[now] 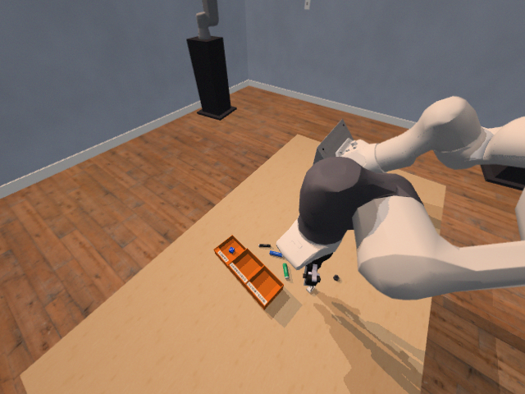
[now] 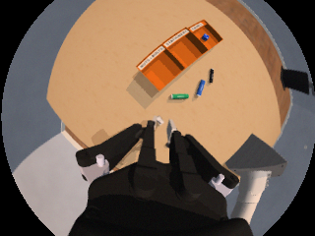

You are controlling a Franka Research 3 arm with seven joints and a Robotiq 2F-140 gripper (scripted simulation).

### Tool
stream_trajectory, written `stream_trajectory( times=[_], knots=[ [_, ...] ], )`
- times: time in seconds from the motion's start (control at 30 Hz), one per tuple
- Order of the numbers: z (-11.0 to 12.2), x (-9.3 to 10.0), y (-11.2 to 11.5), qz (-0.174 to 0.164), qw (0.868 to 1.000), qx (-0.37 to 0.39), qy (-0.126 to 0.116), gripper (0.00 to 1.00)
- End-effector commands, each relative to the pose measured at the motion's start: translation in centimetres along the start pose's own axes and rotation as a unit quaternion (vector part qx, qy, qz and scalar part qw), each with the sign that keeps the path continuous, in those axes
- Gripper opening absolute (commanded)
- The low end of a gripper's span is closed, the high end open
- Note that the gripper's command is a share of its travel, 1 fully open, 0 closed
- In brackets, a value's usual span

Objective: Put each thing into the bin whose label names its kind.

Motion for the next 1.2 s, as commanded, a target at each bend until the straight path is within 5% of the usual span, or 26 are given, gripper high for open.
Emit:
stream_trajectory(
  times=[0.0, 0.07, 0.57, 1.17],
  knots=[
    [0.2, 0.2, 1.0, 0.011, 0.998, 0.057, 0.000, 0.18],
    [0.1, 0.1, 2.4, 0.009, 0.995, 0.096, 0.002, 0.18],
    [0.2, 0.1, 2.3, 0.021, 0.980, 0.197, 0.005, 0.18],
    [0.3, 0.1, 2.6, 0.039, 0.942, 0.333, 0.004, 0.18]
  ],
)
Point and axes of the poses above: the point where the finger pads meet when closed, its own x axis back along the fingers, its own z axis across the jaws, y = z × x, the point moved 8 cm from there along x, back along the fingers, and after that the axes turned 11 degrees about -x, right-handed, at the moved point
